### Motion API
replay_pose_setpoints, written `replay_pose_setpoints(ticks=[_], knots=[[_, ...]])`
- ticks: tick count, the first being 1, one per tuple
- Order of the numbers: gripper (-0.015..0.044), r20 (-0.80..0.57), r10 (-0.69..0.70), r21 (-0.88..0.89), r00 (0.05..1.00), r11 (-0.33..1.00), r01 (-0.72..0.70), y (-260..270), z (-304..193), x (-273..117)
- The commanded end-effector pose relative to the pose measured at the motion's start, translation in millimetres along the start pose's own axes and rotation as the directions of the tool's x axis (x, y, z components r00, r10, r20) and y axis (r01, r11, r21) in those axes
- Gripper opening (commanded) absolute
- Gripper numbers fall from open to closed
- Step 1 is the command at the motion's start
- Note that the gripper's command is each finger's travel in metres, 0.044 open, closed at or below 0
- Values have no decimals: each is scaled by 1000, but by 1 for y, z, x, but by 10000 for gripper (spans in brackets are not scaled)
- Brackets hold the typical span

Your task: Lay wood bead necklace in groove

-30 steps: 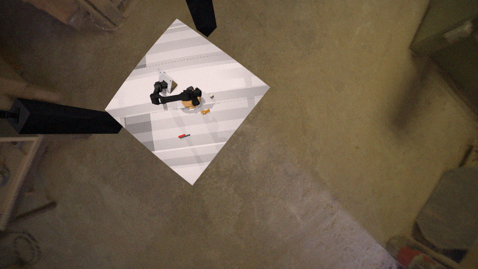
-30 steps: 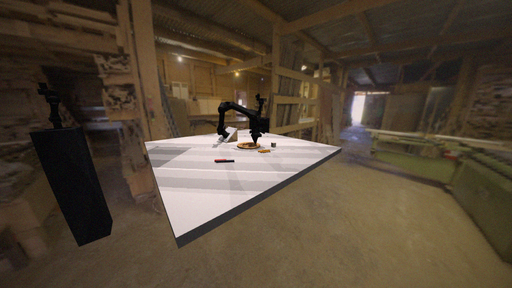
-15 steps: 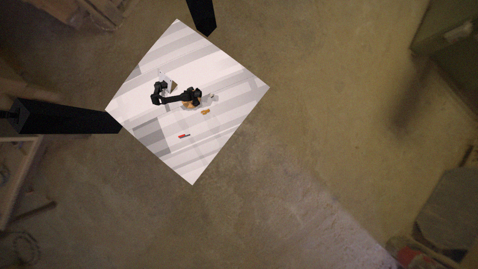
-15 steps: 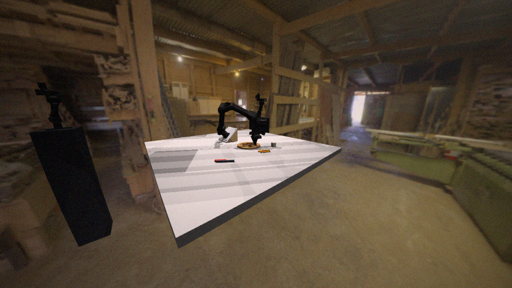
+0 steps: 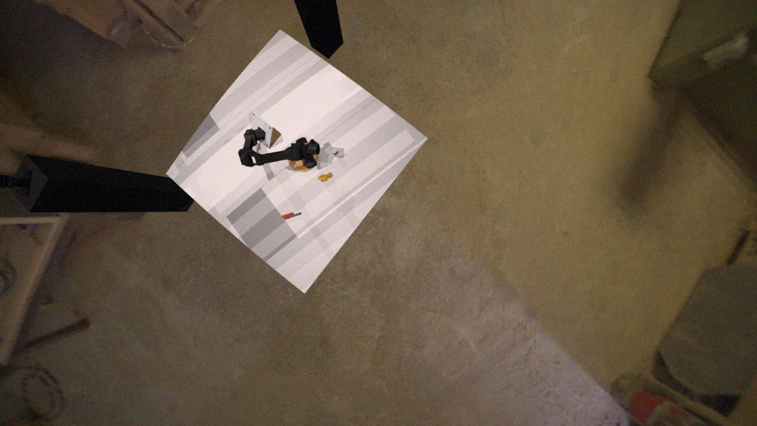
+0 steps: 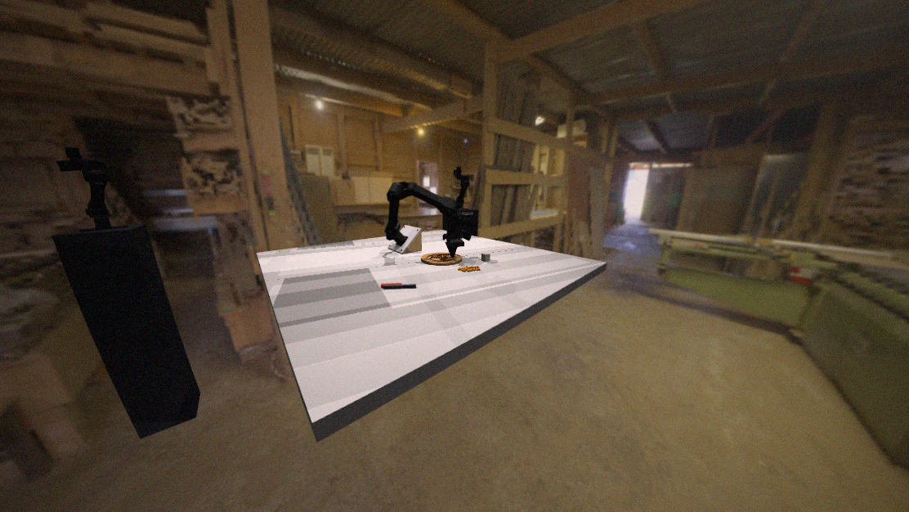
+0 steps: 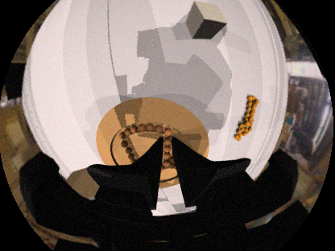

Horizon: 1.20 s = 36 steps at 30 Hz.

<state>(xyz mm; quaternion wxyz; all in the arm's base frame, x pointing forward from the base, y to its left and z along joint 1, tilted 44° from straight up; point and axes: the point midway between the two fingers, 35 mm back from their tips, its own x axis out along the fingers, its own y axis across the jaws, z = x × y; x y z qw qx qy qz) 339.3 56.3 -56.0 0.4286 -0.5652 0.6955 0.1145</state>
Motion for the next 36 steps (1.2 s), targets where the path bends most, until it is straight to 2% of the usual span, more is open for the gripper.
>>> replay_pose_setpoints(ticks=[1,36], knots=[[0,0,0,0,1000,1000,0,0,0,0],[0,-4,-4,-2,1000,1000,4,-12,6,-5]])
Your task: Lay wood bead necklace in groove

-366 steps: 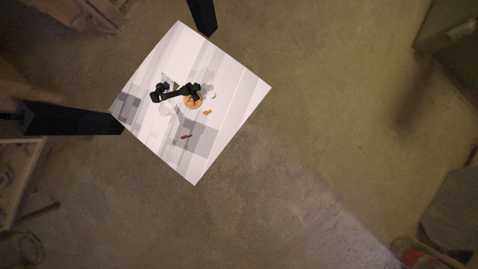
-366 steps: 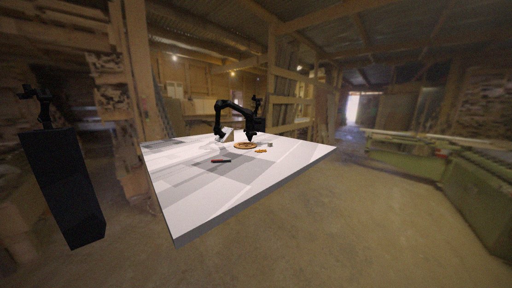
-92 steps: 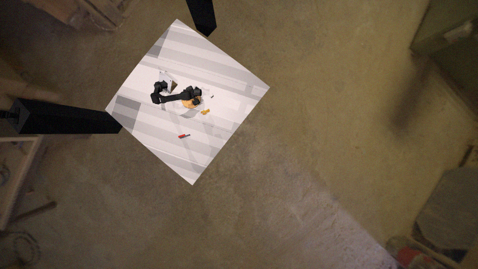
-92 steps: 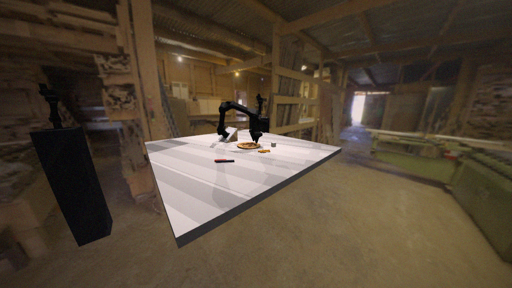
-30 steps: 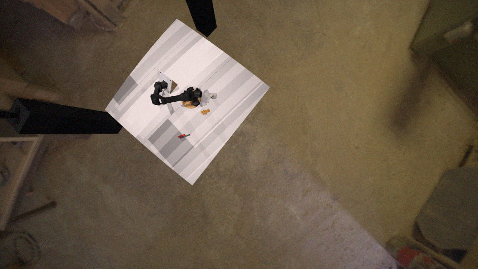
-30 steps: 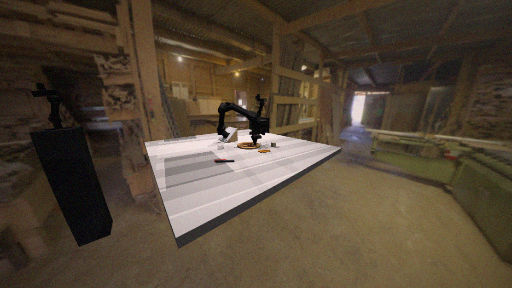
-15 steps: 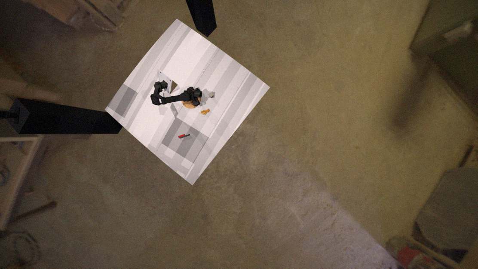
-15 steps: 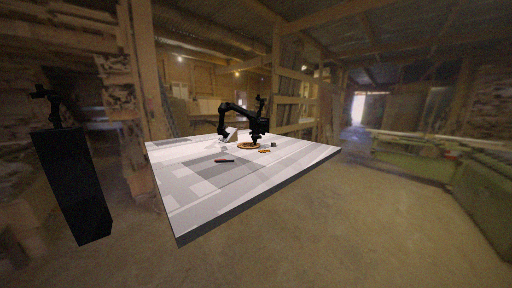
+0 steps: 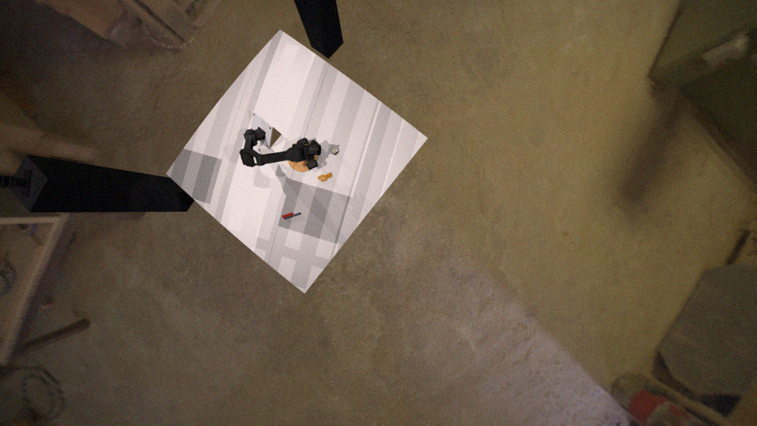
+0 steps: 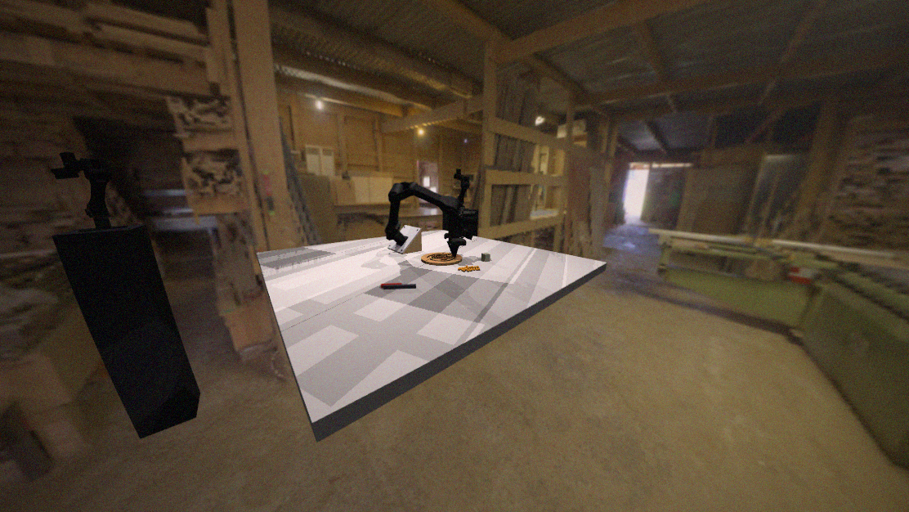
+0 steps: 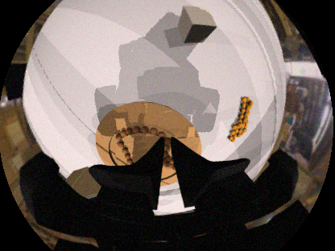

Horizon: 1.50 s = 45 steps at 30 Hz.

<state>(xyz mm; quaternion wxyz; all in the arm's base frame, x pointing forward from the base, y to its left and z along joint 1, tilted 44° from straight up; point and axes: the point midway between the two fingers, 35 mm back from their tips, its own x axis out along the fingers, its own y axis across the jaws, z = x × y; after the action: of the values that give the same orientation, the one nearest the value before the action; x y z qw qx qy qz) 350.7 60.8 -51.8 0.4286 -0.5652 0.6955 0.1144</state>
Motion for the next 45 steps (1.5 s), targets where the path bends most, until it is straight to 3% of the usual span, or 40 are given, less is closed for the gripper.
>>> replay_pose_setpoints(ticks=[1,6,23,45], knots=[[0,-4,-4,-2,1000,1000,4,-2,0,2],[0,-4,-4,-2,1000,1000,4,-2,0,8],[440,-2,0,-3,1000,1000,0,-1,0,3],[440,-3,-4,-2,1000,1000,4,-1,0,0]])
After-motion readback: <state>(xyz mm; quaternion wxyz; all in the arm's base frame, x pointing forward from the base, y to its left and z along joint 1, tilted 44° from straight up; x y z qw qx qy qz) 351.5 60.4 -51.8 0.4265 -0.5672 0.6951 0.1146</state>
